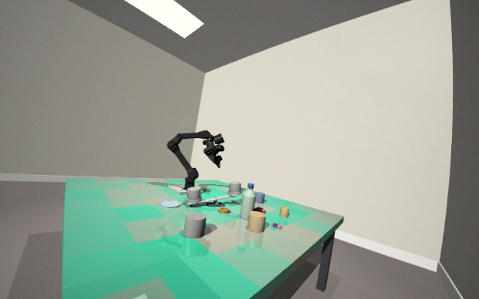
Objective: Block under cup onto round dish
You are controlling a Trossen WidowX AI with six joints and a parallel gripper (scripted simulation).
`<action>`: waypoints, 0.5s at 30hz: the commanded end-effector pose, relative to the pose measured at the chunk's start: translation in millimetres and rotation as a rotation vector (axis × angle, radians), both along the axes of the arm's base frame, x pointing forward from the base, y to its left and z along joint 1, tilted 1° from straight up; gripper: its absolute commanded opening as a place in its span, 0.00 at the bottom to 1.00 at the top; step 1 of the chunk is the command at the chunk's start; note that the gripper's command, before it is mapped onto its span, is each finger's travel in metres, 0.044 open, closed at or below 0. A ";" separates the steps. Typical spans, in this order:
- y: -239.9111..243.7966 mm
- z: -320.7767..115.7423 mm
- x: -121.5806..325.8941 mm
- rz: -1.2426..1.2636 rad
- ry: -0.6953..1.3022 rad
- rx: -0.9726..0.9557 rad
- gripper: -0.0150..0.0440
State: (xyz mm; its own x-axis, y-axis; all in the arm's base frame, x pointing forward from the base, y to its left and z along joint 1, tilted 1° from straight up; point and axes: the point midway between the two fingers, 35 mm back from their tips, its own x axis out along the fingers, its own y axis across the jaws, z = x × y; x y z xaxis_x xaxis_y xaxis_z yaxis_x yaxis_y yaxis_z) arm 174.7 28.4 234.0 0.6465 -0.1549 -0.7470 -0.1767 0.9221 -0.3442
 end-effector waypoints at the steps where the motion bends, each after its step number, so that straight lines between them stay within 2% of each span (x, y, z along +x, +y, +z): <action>1: -6.2 3.4 2.2 -0.107 -0.033 0.060 1.00; 15: -28.1 11.2 7.4 -0.502 -0.160 0.295 1.00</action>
State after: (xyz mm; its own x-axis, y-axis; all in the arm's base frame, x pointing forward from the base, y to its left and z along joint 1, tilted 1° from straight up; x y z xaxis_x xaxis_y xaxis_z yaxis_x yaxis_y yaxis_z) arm 181.0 5.0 242.1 0.6528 -0.2517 -0.7145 0.2633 0.9598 -0.0976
